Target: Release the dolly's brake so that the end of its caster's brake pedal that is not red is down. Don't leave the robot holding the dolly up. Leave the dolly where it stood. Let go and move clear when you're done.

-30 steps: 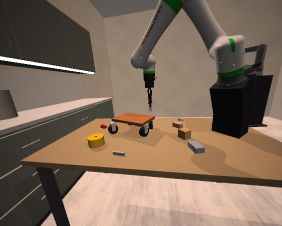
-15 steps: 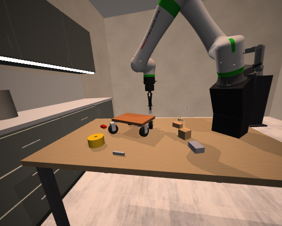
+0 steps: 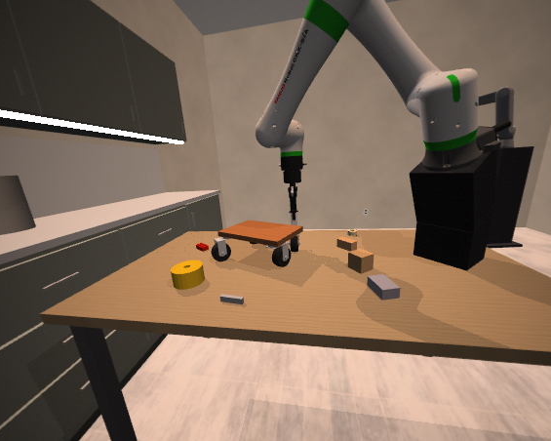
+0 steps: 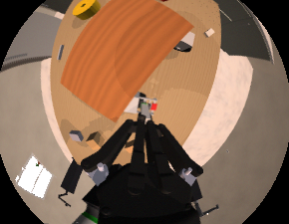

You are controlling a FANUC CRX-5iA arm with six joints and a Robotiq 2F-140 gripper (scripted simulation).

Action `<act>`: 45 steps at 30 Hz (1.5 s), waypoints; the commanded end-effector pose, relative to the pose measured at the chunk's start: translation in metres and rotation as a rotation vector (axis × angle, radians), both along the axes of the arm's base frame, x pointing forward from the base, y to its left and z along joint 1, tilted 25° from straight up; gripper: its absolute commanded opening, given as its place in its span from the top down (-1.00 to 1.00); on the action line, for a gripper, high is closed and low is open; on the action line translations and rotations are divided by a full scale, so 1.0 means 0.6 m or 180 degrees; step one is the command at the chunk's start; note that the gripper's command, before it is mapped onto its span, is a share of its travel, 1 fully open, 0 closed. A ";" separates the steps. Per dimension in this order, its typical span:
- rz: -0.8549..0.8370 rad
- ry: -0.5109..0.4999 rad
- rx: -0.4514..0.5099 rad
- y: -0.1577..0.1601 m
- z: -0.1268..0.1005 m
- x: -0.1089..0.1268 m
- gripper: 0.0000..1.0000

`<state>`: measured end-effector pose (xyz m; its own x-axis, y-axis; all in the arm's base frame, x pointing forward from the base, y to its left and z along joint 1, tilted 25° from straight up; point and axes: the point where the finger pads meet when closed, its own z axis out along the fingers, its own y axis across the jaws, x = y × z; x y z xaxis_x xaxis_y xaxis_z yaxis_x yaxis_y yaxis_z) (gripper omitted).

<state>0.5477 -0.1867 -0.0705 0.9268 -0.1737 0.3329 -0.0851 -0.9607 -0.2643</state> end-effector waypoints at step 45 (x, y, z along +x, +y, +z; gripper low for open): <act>-0.0001 -0.0001 -0.0001 0.002 -0.012 0.005 1.00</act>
